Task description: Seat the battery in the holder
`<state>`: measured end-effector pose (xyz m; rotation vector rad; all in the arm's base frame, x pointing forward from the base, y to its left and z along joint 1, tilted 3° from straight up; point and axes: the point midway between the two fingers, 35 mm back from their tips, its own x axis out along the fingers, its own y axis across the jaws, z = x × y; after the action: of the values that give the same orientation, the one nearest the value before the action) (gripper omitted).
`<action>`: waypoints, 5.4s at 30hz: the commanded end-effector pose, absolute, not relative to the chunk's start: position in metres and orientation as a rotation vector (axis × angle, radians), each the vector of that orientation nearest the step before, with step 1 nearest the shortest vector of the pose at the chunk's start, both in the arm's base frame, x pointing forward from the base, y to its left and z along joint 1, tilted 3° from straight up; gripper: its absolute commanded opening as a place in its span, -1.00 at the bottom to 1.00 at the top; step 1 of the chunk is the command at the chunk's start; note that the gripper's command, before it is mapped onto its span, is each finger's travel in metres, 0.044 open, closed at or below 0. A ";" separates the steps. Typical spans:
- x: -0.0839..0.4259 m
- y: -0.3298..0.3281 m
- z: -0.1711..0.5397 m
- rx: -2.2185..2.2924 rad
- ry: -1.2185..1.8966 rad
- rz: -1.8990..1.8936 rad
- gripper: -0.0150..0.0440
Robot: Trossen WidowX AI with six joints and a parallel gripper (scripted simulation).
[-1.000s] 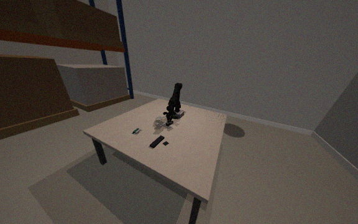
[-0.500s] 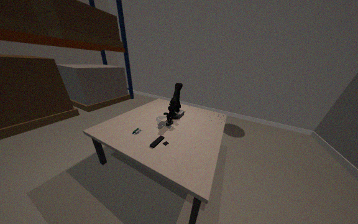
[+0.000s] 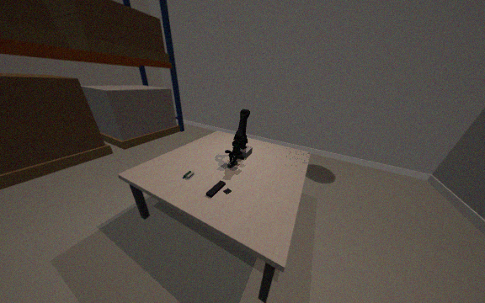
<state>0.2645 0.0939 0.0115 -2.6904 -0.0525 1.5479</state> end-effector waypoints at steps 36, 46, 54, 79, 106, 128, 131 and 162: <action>0.238 0.092 0.004 -2.713 -0.053 1.486 -0.27; 0.240 0.093 0.003 -2.684 -0.052 1.554 -0.27; 0.243 0.093 0.001 -2.652 -0.051 1.625 -0.27; 0.249 0.094 -0.002 -2.532 -0.047 1.833 -0.27; 0.254 0.093 -0.005 -2.363 -0.035 2.048 -0.27; 0.265 0.093 -0.005 -2.297 -0.029 2.119 -0.27; 0.268 0.093 -0.005 -2.299 -0.028 2.118 -0.27; 0.271 0.093 0.005 -2.290 -0.022 2.130 0.08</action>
<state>0.2686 0.0925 -0.0023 -2.2813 -0.0184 2.1398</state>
